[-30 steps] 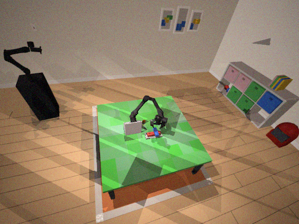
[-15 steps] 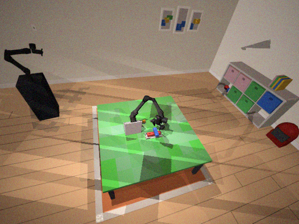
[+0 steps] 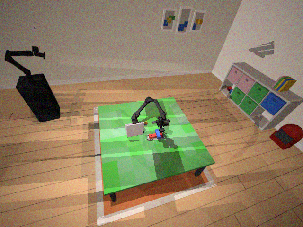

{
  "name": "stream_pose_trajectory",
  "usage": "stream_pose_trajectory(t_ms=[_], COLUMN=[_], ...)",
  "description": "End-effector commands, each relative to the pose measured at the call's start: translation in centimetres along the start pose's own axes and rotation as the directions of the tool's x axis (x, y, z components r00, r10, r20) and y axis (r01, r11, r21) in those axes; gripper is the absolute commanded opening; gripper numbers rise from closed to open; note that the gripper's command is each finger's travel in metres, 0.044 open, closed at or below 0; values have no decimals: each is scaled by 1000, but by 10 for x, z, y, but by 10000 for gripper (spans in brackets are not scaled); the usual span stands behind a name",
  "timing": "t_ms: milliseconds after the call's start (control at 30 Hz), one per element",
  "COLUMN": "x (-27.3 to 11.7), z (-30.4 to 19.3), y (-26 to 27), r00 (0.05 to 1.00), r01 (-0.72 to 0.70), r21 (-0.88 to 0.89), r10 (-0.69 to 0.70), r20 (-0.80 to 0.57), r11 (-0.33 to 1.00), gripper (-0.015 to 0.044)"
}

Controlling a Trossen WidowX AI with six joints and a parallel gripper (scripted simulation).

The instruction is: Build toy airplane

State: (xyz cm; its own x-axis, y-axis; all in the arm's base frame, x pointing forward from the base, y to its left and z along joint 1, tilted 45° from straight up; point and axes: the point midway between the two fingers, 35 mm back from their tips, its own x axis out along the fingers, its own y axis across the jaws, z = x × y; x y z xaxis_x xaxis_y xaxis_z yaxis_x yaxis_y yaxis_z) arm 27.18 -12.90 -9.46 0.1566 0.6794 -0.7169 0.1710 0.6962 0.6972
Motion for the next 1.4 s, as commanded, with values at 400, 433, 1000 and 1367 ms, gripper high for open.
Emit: stream_pose_trajectory(t_ms=[400, 433, 1000, 1367], x=[-11, -11, 3, 58], z=[-26, -32, -114, -115], y=[147, 158, 241, 243], r00=[1000, 1000, 1000, 1000], r01=[26, 25, -15, -18], r21=[34, 34, 32, 32], r10=[-26, -25, 15, 19], r20=[0, 0, -11, -11], r11=[999, 999, 999, 999], gripper=[440, 440, 440, 440])
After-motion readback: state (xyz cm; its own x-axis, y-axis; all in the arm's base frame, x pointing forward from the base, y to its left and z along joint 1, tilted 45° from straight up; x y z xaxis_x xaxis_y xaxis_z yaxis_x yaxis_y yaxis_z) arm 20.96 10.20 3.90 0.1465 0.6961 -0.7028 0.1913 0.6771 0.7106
